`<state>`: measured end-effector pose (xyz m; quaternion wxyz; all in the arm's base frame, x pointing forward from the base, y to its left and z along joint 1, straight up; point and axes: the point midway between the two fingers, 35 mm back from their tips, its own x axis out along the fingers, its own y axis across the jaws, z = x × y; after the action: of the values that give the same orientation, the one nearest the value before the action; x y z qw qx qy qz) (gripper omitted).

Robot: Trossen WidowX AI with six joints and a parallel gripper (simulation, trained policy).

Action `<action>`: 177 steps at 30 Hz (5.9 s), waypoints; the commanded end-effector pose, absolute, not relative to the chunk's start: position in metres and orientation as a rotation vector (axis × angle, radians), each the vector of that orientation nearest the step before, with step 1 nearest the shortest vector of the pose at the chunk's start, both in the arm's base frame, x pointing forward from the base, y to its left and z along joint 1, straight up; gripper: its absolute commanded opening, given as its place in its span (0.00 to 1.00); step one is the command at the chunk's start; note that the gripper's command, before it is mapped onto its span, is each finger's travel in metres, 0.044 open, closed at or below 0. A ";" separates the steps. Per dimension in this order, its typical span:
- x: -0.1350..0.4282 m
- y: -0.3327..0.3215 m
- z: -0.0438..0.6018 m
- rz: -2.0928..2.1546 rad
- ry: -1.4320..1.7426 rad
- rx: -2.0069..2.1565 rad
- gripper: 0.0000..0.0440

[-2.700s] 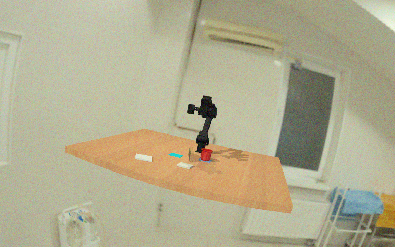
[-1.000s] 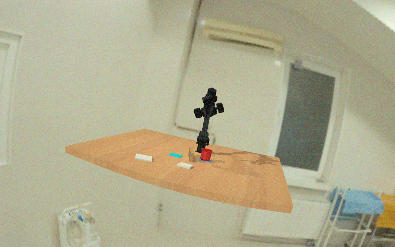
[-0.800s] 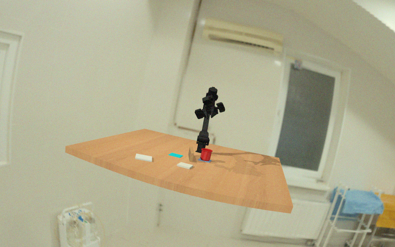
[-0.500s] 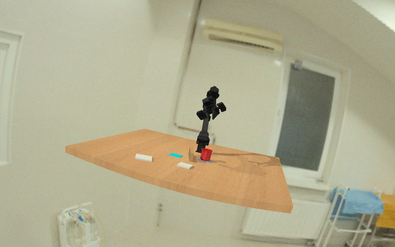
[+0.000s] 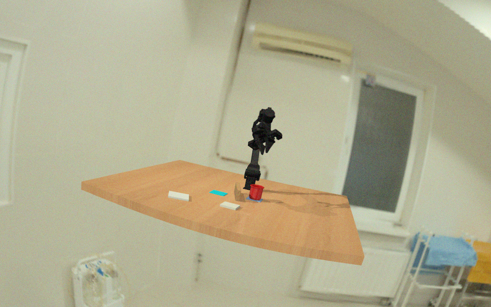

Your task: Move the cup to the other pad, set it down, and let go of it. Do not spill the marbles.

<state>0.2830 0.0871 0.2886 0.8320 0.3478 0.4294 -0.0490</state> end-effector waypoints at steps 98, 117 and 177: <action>0.217 0.058 0.055 -0.830 1.584 0.494 0.16; 0.229 0.056 0.073 -0.804 1.517 0.543 0.00; 0.294 -0.068 0.158 -0.987 1.081 1.012 0.00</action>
<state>0.2921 -0.0568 0.1645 0.6329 0.4394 0.4772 -0.4226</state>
